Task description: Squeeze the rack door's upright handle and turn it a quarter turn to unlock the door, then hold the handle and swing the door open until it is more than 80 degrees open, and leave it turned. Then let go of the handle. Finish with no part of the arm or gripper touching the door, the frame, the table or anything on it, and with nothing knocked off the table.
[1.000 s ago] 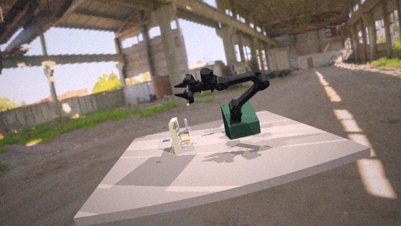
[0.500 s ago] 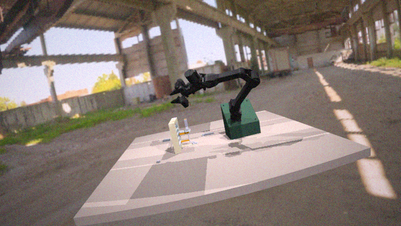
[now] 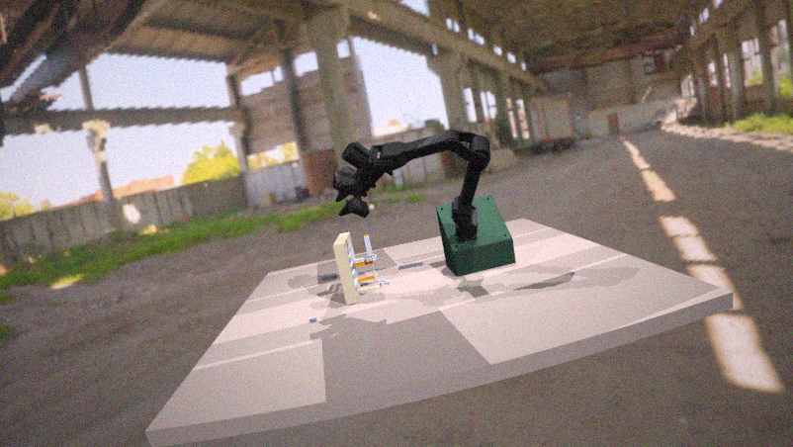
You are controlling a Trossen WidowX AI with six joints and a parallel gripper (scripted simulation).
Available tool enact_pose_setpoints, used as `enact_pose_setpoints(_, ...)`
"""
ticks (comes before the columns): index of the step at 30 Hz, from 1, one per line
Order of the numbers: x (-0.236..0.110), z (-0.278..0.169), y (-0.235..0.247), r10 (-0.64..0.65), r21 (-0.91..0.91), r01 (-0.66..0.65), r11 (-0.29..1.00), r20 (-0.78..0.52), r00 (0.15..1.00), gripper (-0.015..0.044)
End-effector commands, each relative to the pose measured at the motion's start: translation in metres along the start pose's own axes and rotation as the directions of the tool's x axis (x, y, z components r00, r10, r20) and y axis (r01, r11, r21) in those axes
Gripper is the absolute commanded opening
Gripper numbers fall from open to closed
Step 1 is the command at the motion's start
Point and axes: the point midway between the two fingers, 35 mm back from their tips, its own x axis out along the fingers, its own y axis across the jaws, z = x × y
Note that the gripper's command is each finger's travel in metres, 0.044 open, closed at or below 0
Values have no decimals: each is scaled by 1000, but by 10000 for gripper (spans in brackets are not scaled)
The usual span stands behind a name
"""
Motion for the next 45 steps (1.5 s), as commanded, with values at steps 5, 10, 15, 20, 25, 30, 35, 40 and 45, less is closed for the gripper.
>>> enact_pose_setpoints(5,26,-28,-11,88,32,-84,996,-186,979,288)
enact_pose_setpoints(10,36,-44,-17,143,63,-131,989,-274,951,288)
enact_pose_setpoints(15,44,-59,-21,208,110,-180,977,-355,912,288)
enact_pose_setpoints(20,51,-74,-25,278,169,-227,959,-423,862,288)
enact_pose_setpoints(25,56,-89,-28,350,234,-267,935,-477,806,288)
enact_pose_setpoints(30,59,-102,-30,423,305,-302,903,-516,745,288)
enact_pose_setpoints(35,62,-114,-32,498,381,-331,863,-537,681,288)
enact_pose_setpoints(40,64,-124,-34,573,460,-354,815,-542,615,288)
enact_pose_setpoints(45,65,-133,-36,643,536,-369,760,-532,551,288)
